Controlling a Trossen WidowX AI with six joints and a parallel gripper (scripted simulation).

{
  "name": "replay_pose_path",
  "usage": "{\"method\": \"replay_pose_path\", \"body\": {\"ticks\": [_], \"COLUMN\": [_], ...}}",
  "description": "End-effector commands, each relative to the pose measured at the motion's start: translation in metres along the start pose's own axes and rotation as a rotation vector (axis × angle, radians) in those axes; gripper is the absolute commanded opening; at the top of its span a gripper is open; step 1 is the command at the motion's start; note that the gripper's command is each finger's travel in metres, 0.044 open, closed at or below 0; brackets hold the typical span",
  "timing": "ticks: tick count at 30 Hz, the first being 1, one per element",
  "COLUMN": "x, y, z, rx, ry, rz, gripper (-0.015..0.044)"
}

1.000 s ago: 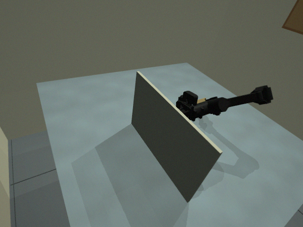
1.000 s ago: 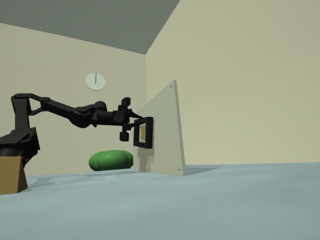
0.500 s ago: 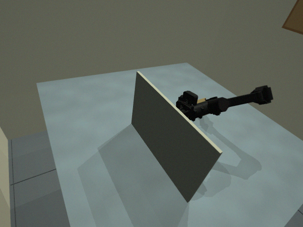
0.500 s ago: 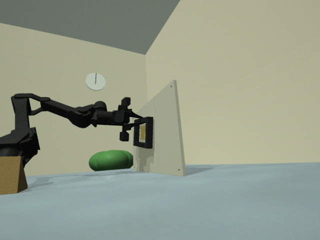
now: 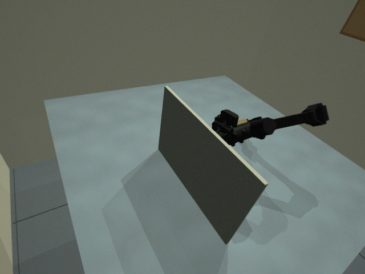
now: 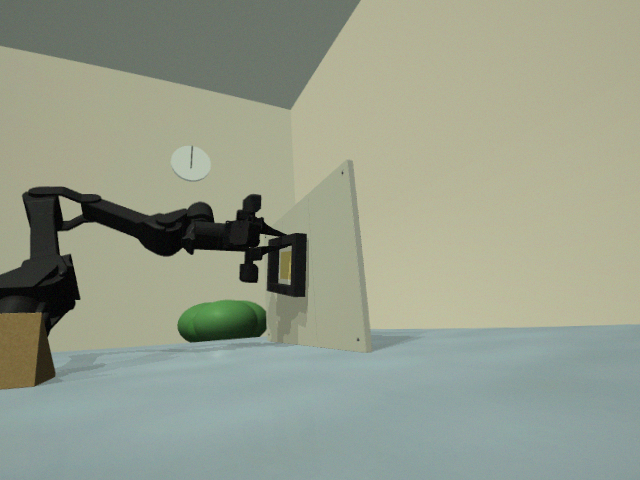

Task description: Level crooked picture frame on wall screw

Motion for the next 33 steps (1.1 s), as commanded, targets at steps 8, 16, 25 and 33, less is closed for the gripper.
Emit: {"method": "replay_pose_path", "body": {"ticks": [8,16,25,33], "x": [0.0026,0.0024,-0.0001,-0.0027], "y": [-0.0014,-0.0018,-0.0013,-0.0008], "z": [0.0001,0.0001,0.0,0.0], "rx": [-0.001,-0.001,-0.001,-0.001], "ry": [-0.014,-0.014,-0.014,-0.014], "rz": [0.005,0.005,0.005,0.004], "gripper": [0.0,0.0,0.0,0.0]}}
Point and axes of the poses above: the point midway between the two fingers, 35 mm back from their tips, its own z axis back along the fingers, its own x axis across the jaws, y = z × x, the point moved 2 cm from there along z, back along the fingers, and after that the axes turned 2 degrees about -z, right-handed, at the moved point
